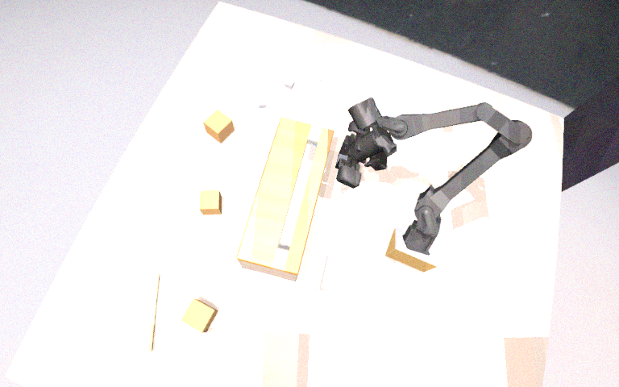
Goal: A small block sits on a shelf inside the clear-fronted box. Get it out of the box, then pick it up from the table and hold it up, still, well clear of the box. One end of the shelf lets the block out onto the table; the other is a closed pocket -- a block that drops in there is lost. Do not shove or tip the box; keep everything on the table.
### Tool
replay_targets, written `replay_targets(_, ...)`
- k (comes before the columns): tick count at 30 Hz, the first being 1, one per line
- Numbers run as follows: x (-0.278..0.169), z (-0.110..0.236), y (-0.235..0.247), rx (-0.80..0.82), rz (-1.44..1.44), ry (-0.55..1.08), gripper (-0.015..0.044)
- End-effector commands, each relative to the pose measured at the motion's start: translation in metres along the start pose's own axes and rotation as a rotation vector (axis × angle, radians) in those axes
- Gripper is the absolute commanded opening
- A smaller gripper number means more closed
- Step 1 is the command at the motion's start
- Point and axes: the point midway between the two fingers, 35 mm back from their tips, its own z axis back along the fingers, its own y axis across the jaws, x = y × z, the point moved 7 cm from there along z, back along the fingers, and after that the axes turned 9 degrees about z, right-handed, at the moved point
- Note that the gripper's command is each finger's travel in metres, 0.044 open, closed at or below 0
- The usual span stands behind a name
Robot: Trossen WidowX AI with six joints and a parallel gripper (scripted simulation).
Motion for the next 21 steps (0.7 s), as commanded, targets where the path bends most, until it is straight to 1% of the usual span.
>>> replay_targets(1,-0.001,0.0,0.0,-0.002,0.003,0.002,0.0029)
replay_targets(2,-0.002,0.002,0.0,-0.003,0.003,0.002,0.0002)
replay_targets(3,-0.004,0.005,0.0,-0.004,0.002,0.002,0.0)
replay_targets(14,-0.024,0.053,0.004,-0.004,-0.001,0.0,0.0)
replay_targets(21,-0.025,0.057,0.003,-0.003,0.027,-0.001,0.0)
